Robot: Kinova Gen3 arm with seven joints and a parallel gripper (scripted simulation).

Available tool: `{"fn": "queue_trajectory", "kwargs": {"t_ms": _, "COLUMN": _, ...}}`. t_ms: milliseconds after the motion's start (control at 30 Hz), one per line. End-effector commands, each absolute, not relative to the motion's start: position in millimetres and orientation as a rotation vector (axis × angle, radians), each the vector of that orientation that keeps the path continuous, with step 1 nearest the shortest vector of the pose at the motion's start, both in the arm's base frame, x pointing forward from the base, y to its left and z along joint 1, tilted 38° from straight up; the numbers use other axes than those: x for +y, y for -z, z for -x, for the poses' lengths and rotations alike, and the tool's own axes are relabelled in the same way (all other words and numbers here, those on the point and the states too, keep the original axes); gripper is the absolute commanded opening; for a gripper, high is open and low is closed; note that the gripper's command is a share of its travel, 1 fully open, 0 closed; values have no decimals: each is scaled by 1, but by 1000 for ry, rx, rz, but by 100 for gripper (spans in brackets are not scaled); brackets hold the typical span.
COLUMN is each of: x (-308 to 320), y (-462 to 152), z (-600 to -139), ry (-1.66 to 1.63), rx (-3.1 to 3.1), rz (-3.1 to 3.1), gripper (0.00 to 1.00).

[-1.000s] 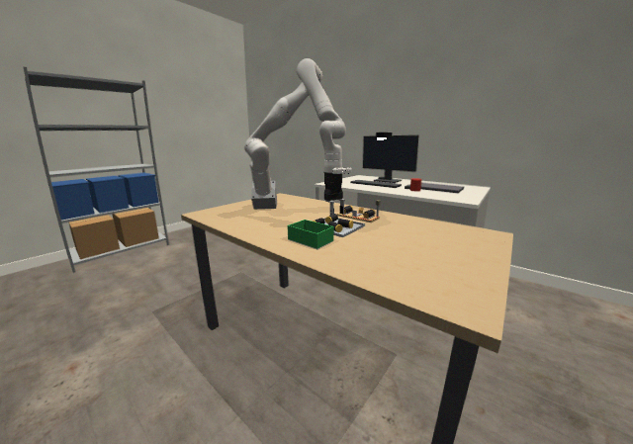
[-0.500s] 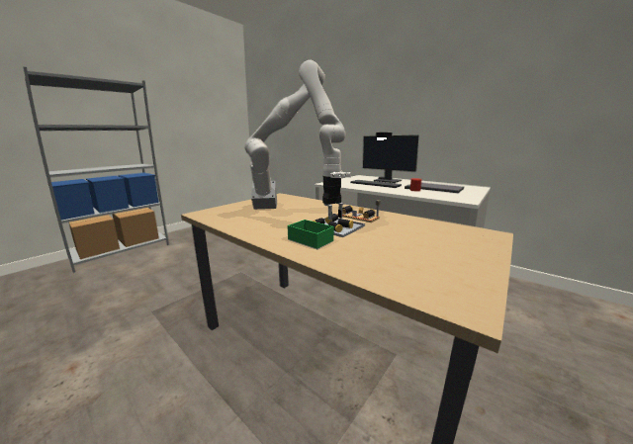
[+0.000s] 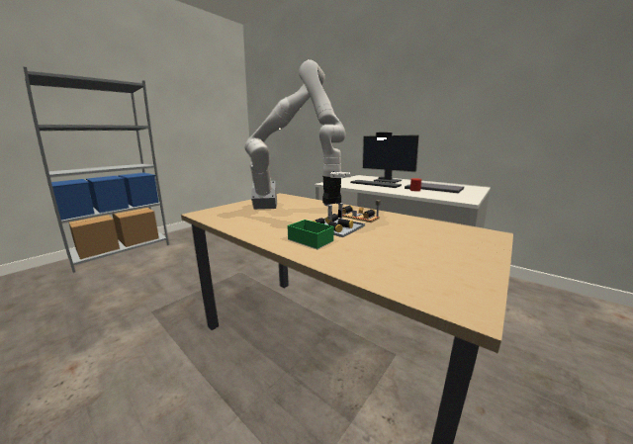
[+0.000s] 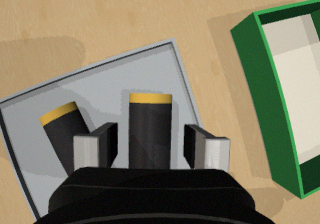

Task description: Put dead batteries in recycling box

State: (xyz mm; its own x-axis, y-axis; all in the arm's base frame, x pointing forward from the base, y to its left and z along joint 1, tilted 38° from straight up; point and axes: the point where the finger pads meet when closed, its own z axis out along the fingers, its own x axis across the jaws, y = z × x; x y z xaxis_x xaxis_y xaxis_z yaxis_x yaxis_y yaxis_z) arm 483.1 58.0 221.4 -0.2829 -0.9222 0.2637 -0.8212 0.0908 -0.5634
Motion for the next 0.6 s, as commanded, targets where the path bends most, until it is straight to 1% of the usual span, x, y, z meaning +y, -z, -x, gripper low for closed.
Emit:
{"fn": "queue_trajectory", "kwargs": {"t_ms": 0, "x": 58, "y": -222, "z": -483, "ry": 957, "rx": 2196, "rz": 1776, "gripper": 90}}
{"fn": "queue_trajectory", "kwargs": {"t_ms": 333, "x": 58, "y": -221, "z": -484, "ry": 957, "rx": 2196, "rz": 1776, "gripper": 90}}
{"fn": "queue_trajectory", "kwargs": {"t_ms": 567, "x": 52, "y": -208, "z": -492, "ry": 957, "rx": 2196, "rz": 1776, "gripper": 90}}
